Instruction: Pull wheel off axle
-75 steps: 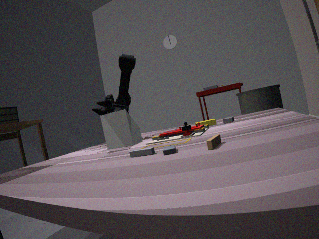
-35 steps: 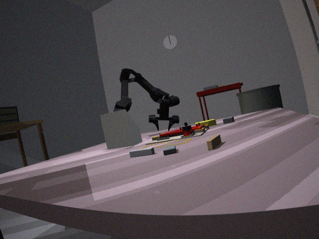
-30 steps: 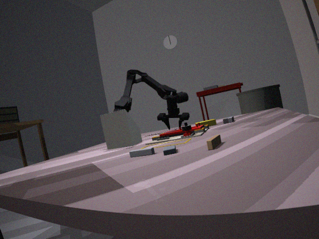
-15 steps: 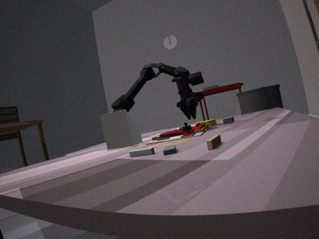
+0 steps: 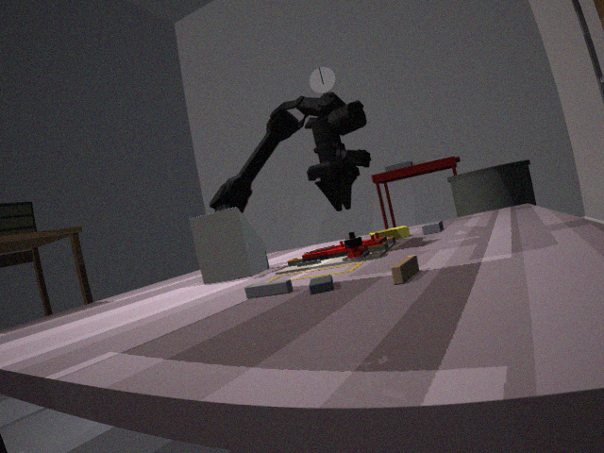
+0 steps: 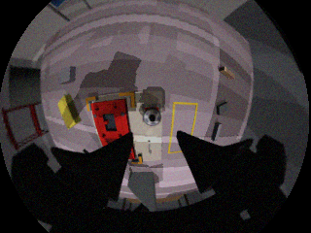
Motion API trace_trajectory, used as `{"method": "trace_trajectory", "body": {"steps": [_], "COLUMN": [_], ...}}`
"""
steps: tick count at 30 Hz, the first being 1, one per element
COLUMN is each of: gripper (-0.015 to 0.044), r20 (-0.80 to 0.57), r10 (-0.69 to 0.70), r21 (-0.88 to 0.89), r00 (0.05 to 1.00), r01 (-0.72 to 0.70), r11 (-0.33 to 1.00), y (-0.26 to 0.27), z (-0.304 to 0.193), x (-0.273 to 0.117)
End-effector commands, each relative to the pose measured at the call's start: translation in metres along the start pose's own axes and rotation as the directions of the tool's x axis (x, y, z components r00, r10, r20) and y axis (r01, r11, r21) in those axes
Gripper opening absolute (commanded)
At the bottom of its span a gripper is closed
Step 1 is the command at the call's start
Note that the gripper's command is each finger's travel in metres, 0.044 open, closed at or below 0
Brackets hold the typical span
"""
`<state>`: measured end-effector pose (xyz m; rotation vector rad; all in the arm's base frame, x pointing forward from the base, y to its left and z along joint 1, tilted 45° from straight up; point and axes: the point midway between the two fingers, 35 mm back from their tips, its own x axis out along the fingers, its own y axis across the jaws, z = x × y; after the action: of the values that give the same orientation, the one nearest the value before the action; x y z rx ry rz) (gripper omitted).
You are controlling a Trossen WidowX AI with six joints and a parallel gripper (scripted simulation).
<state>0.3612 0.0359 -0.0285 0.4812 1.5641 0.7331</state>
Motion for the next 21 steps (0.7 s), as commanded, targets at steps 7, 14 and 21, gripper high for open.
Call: {"method": "trace_trajectory", "body": {"steps": [7, 14, 21], "gripper": [0.0300, 0.0300, 0.0195], "r20": [-0.011, -0.012, -0.019], "r10": [-0.002, 0.002, -0.003], "r21": [0.006, 0.006, 0.001], "r00": [1.000, 1.000, 1.000], "r01": [0.002, -0.002, 0.003], "r11": [1.000, 1.000, 1.000], "y": [0.000, 0.002, 0.003], "z": [0.005, 0.003, 0.003], "x": [0.039, 0.078, 0.075]}}
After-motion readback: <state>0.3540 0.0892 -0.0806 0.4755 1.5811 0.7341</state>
